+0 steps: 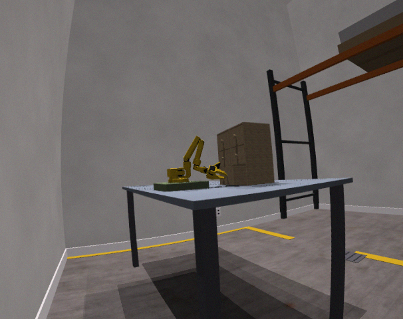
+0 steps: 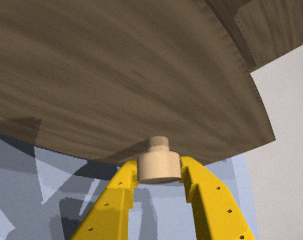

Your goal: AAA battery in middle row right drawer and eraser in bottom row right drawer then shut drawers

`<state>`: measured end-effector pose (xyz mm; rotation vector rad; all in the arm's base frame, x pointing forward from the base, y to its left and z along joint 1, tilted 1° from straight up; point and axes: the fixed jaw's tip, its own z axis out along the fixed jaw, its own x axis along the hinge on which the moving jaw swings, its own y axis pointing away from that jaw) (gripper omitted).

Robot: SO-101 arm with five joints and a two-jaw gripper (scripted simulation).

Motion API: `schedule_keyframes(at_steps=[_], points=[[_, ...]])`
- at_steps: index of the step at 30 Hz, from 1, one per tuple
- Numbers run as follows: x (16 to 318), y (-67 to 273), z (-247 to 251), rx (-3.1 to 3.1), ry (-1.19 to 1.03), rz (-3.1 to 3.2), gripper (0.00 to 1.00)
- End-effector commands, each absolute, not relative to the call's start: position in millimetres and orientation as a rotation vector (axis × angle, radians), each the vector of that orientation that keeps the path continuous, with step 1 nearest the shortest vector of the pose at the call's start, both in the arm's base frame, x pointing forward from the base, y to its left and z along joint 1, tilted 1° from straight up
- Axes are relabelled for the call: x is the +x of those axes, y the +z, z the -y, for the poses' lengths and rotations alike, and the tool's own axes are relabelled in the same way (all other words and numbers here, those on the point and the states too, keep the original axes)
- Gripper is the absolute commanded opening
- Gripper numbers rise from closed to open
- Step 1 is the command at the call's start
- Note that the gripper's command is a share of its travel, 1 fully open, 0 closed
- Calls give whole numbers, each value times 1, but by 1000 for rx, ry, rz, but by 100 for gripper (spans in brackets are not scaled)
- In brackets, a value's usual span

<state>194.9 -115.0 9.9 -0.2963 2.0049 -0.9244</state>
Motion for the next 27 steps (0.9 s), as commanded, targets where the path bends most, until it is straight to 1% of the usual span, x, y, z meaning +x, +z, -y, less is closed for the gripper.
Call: schedule_keyframes(at_steps=[1, 19, 27], points=[[190, 10, 116, -287, -935, -2012, 11], [190, 10, 116, -287, -935, -2012, 21], [179, 8, 117, -261, -939, -2056, 21]])
